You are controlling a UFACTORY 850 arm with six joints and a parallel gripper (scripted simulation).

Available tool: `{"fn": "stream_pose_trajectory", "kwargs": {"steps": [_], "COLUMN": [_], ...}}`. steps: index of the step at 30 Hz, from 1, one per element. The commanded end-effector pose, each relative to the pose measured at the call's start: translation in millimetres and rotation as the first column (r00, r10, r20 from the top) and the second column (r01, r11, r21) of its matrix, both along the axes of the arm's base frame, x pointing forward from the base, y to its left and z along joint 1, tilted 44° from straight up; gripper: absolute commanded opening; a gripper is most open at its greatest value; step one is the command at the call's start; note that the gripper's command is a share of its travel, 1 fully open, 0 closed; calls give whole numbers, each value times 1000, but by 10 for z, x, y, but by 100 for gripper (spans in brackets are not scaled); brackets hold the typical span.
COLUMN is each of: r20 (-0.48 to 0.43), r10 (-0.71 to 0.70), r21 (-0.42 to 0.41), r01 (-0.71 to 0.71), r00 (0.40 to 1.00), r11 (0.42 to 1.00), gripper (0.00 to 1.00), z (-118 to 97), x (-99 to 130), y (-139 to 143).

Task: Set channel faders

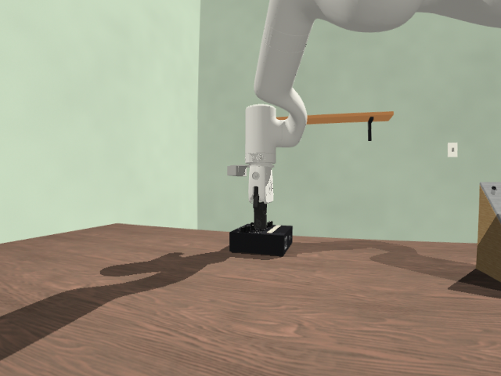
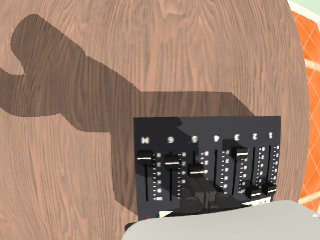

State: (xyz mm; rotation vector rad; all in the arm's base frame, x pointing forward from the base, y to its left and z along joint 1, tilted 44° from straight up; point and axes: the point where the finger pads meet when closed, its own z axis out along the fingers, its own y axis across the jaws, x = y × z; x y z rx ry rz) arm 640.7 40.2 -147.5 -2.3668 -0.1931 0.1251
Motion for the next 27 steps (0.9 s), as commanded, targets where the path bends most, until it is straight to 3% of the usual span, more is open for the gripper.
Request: {"fn": "stream_pose_trajectory", "kwargs": {"steps": [1,27], "r20": [2,2], "r10": [-1,-1], "r21": [0,0], "r01": [1,1], "r00": [1000,1000], "r11": [1000,1000], "gripper": [0,0], "z": [7,4], "x": [46,137], "y": [-1,15]}}
